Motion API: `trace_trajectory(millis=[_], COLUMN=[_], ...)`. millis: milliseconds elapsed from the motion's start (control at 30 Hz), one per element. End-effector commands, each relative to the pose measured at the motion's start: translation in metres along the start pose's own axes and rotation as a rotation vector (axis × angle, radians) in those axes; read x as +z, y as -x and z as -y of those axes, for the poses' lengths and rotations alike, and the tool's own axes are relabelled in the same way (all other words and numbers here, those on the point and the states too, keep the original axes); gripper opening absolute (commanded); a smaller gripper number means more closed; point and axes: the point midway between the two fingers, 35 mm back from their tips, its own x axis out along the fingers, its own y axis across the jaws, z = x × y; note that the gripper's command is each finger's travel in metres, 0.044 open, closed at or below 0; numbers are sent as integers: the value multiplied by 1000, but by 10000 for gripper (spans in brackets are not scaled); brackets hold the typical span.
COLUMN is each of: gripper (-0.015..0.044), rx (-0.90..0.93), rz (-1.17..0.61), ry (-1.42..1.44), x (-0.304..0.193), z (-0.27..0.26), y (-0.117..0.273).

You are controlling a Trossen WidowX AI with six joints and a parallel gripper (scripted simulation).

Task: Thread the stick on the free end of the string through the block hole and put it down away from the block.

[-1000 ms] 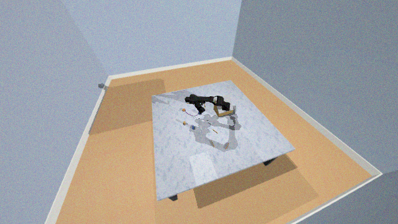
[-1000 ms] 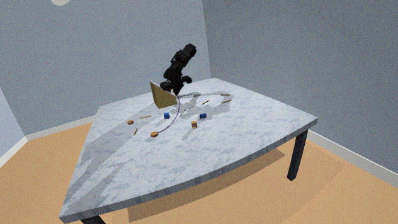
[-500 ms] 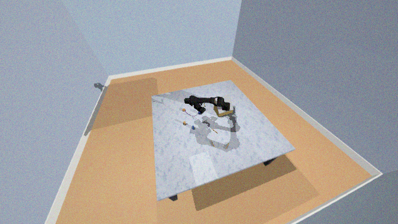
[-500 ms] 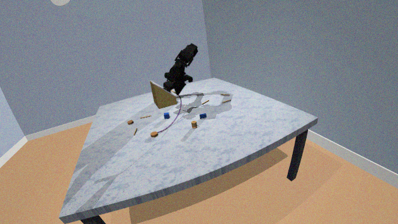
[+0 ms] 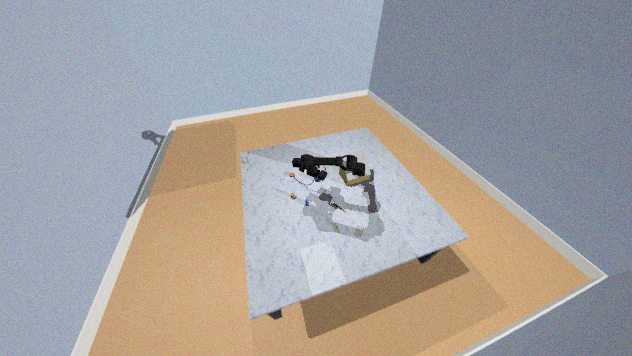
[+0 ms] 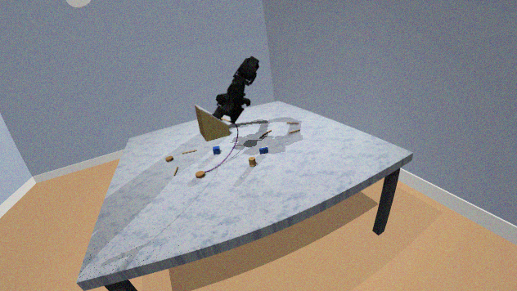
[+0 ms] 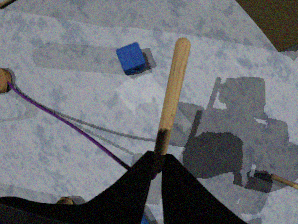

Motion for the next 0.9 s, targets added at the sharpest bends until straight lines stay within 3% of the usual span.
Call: trace_trajectory(millis=[0,867], gripper=[0,0], rx=[10,169], rz=[3,3], ry=[23,517], x=[0,-28], z=[-1,-5], y=[0,9])
